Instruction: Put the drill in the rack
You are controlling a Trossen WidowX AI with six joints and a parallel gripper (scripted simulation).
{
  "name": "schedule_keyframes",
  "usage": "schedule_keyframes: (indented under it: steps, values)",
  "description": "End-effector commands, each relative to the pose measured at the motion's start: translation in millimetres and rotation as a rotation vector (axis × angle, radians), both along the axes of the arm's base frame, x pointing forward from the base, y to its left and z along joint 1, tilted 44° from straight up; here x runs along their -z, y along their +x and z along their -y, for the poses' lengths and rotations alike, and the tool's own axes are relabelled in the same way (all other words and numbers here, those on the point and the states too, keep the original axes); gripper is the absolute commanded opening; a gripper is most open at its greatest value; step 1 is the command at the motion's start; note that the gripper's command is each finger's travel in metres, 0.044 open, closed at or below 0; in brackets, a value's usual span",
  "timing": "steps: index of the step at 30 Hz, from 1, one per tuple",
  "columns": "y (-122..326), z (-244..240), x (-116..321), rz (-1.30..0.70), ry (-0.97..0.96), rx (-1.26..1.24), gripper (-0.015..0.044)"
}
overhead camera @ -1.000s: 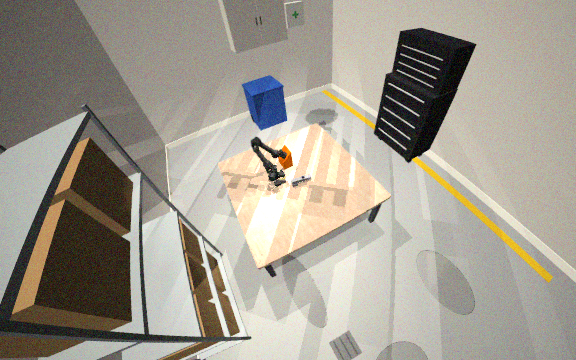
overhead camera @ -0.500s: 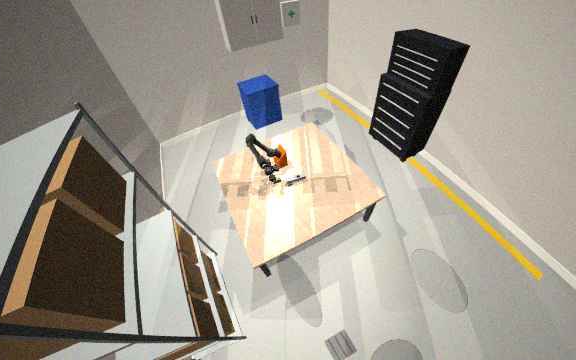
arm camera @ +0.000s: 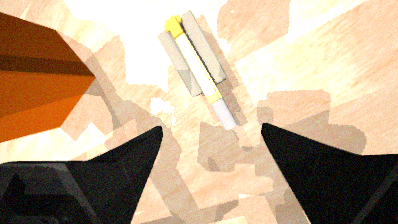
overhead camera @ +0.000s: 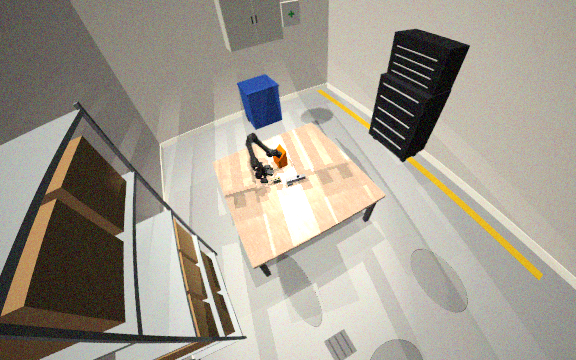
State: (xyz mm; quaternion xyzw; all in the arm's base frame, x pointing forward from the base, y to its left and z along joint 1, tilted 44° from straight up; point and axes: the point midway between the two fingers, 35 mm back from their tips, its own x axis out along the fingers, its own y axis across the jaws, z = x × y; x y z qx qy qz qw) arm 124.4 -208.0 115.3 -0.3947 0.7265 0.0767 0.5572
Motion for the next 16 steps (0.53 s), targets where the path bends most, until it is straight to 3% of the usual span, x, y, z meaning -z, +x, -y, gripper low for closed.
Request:
schedule_keyframes:
  steps: [1,16]
  values:
    - [-9.5,16.8,-12.1,0.190,0.061,0.208,0.0440]
    - [-103.6,73.2,-92.5,0.989,0.131,1.047,0.0440]
